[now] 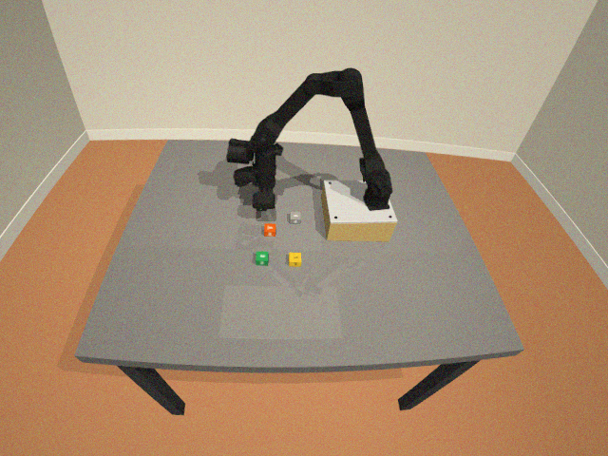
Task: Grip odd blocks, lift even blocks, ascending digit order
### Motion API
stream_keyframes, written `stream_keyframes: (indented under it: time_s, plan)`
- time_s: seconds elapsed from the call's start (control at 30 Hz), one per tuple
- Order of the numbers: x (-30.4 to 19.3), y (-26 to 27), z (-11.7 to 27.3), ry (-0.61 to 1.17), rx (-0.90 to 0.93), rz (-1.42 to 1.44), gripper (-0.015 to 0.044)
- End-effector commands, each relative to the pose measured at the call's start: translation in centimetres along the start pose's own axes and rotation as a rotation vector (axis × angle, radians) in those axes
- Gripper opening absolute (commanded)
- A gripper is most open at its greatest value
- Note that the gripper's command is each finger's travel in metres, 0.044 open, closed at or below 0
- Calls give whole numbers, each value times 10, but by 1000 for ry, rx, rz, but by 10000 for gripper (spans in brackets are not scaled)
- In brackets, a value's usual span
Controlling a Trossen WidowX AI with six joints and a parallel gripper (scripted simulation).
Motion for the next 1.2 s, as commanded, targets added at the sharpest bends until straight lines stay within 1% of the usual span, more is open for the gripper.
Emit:
stream_keyframes:
  time_s: [0.0, 0.2, 0.53, 0.57, 0.67, 0.77, 0.97, 1.07, 1.17]
  plan:
    - [0, 0, 0, -1, 2, 4, 120]
    - [0, 0, 0, -1, 2, 4, 120]
    - [0, 0, 0, -1, 2, 4, 383]
    - [0, 0, 0, -1, 2, 4, 400]
    - [0, 0, 3, -1, 2, 4, 400]
    - [0, 0, 33, -2, 2, 4, 400]
    - [0, 5, 37, -2, 2, 3, 400]
    - [-1, 30, 44, -5, 2, -2, 400]
    - [-8, 72, 56, -10, 4, -11, 400]
Point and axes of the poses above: the point midway between the two fingers, 35 mm back from their tips, its own z axis back along the fingers, its own y axis across the jaws, x = y × z, the point moved 9 cm from there along z, back along the fingers, and after that the axes turned 7 degrees about -z, right-handed, at the moved point
